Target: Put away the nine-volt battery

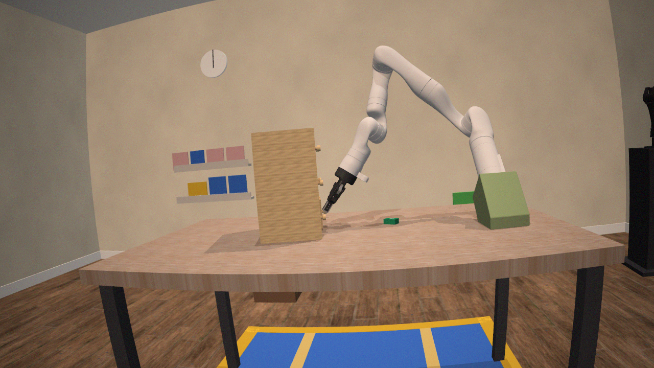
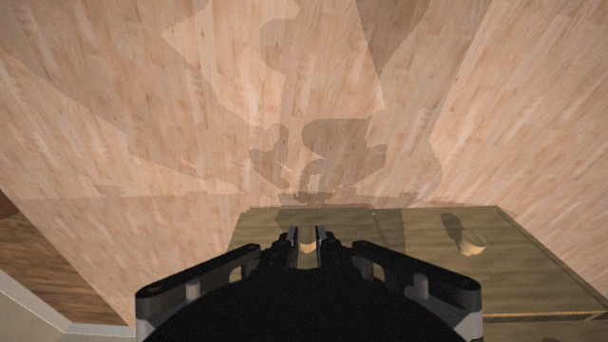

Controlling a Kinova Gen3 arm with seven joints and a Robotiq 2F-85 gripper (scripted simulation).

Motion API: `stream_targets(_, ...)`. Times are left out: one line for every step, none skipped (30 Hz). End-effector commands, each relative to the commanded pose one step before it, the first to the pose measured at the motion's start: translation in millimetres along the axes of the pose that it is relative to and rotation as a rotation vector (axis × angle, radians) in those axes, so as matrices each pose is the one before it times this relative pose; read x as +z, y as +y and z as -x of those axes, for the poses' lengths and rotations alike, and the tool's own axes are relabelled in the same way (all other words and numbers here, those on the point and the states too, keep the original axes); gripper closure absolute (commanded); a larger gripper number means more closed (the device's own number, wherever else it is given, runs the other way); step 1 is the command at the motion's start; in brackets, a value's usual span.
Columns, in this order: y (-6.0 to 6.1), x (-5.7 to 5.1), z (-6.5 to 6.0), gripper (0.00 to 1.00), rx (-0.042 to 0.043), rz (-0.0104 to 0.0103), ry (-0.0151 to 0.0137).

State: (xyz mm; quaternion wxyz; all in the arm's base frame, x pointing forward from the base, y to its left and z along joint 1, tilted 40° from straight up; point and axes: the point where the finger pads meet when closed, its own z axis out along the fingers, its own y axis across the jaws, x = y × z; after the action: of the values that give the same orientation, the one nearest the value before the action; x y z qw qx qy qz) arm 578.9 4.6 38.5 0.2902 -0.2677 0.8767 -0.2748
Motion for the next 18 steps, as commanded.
stream_targets(-0.48,-3.10,-1.64,0.87,0.01022,-0.00070,-0.00550)
stream_targets(0.05,-0.70,-0.90,0.87,-0.00008,0.00007,-0.00011)
stream_targets(0.06,-0.72,-0.94,0.87,-0.00009,0.00006,-0.00010)
stream_targets(0.06,-0.75,-0.96,0.87,-0.00009,0.00007,-0.00011)
stream_targets(-0.08,-0.75,-1.02,0.87,-0.00006,-0.00016,-0.00005)
stream_targets(-0.19,-0.75,-1.08,0.87,-0.00004,-0.00035,0.00000)
stream_targets(-0.17,-0.77,-1.11,0.87,-0.00004,-0.00034,0.00002)
stream_targets(-0.11,-0.80,-1.11,0.87,-0.00006,-0.00023,-0.00003)
stream_targets(-0.07,-0.82,-1.11,0.87,-0.00007,-0.00015,-0.00007)
stream_targets(-0.07,-0.83,-1.13,0.87,-0.00008,-0.00017,-0.00006)
stream_targets(-0.08,-0.84,-1.15,0.87,-0.00008,-0.00019,-0.00004)
stream_targets(-0.08,-0.85,-1.16,0.87,-0.00008,-0.00017,-0.00006)
stream_targets(-0.07,-0.86,-1.16,0.87,-0.00008,-0.00016,-0.00007)
stream_targets(0.00,0.00,0.00,0.87,0.00000,0.00000,0.00000)
stream_targets(0.00,0.00,0.00,0.87,0.00000,0.00000,0.00000)
stream_targets(-0.80,-0.57,-1.69,0.87,-0.00176,-0.00250,0.00097)
stream_targets(0.38,-1.01,-0.93,0.87,0.00040,0.00097,-0.00056)
stream_targets(0.20,-0.98,-1.00,0.87,0.00027,0.00056,-0.00043)
